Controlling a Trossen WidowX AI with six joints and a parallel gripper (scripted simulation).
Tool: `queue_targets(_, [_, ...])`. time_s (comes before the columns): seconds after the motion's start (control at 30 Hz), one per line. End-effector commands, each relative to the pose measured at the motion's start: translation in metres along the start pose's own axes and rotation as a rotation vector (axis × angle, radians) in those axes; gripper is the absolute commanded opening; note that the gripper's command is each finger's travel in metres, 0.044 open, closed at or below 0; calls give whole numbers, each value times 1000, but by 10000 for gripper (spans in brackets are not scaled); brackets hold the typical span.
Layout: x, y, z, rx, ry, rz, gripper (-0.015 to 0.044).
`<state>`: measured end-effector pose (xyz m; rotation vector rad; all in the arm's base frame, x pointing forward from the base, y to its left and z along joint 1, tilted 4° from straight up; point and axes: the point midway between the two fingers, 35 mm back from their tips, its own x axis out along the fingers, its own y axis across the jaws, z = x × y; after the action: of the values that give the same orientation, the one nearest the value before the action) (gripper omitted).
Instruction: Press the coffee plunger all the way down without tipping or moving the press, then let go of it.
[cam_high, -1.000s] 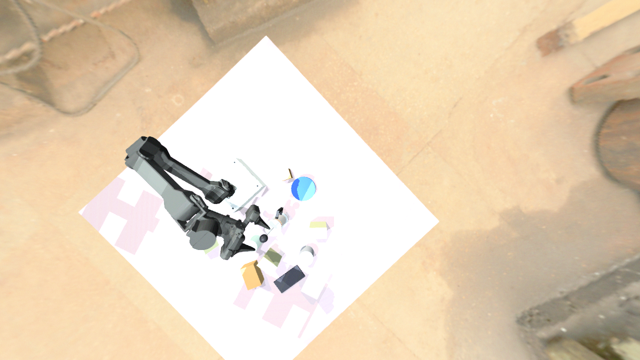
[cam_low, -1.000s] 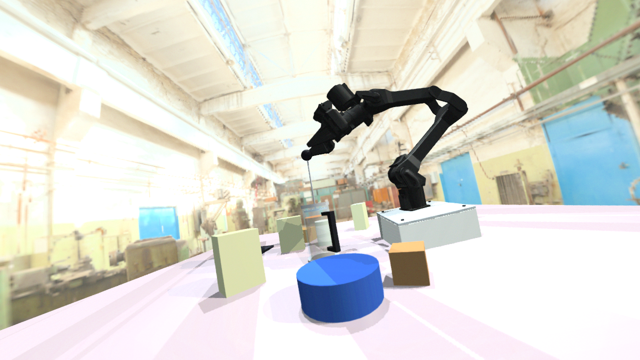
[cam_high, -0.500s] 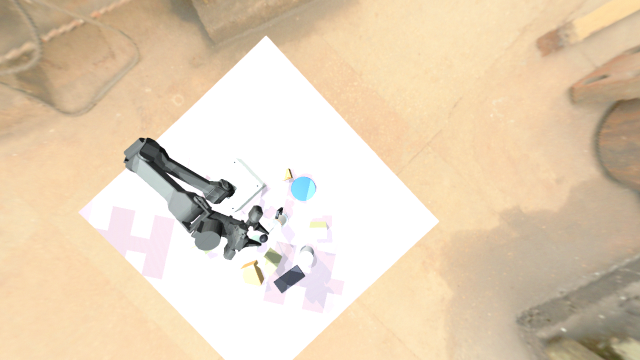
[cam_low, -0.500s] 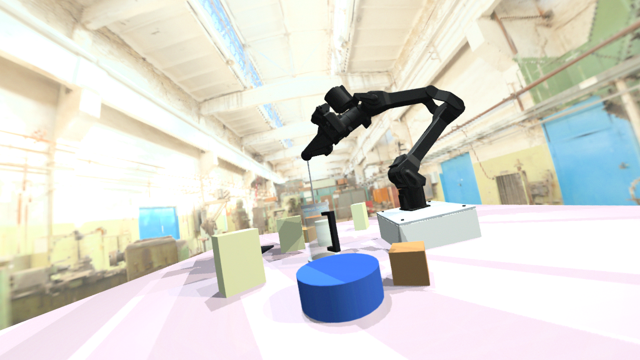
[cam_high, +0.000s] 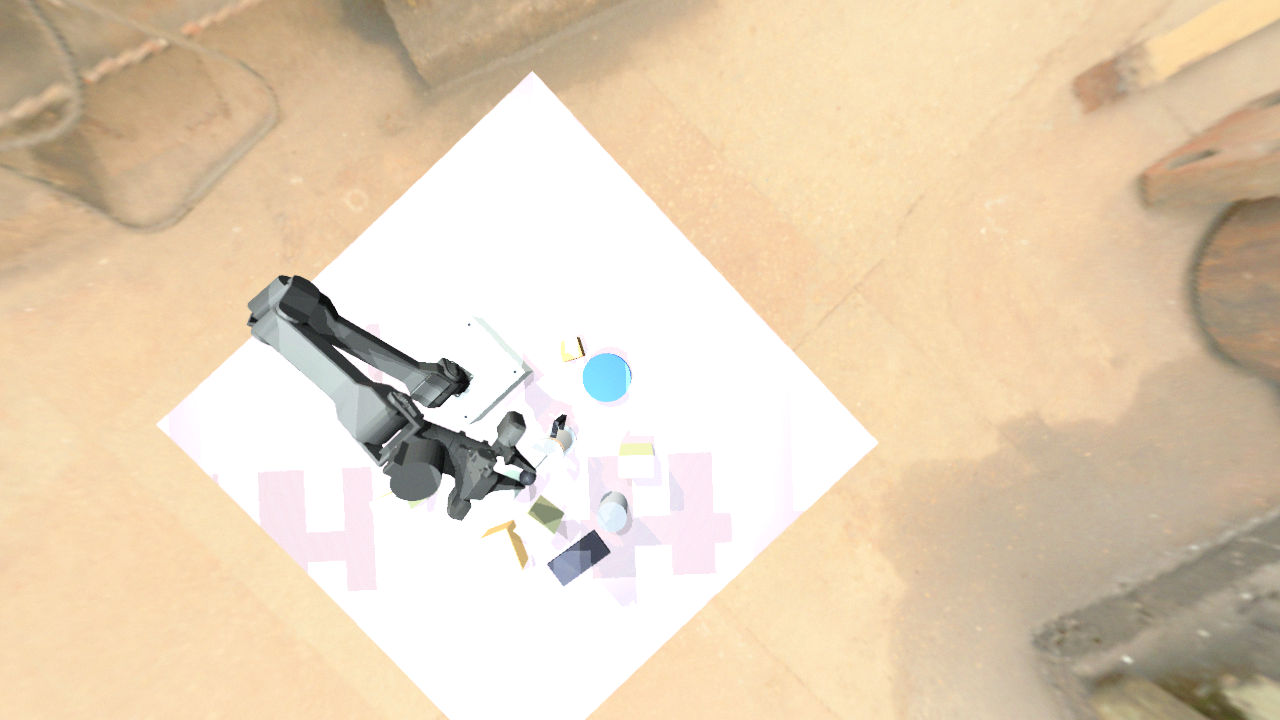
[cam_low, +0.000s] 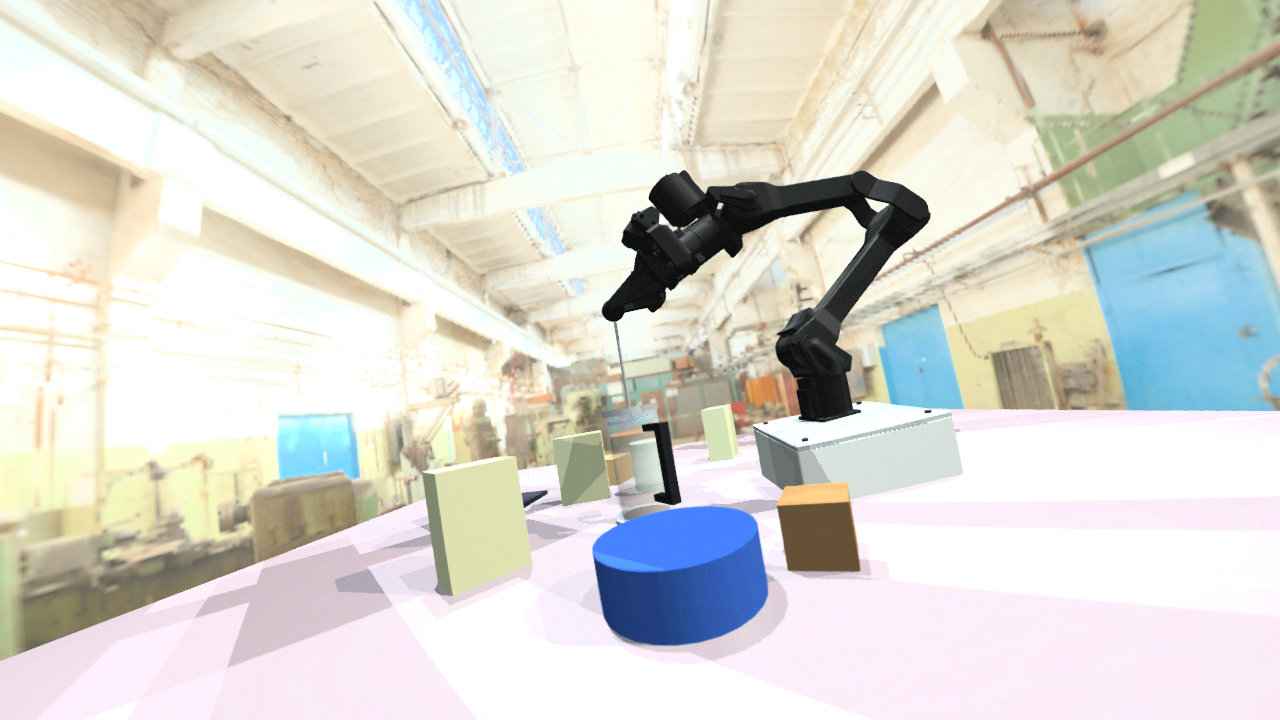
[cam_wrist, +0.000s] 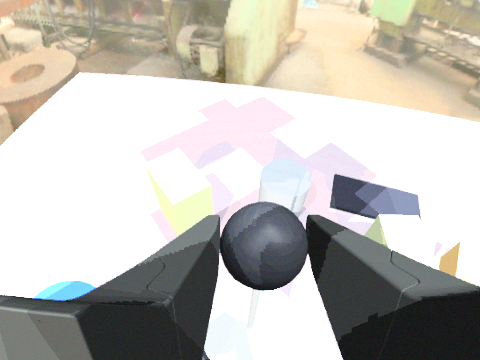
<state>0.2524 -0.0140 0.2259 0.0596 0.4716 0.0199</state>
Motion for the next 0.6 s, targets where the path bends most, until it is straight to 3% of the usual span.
queue_targets(0.0, [4, 0, -4, 3, 2, -2, 123])
queue_targets(0.57, [22, -1, -25, 3, 2, -2, 123])
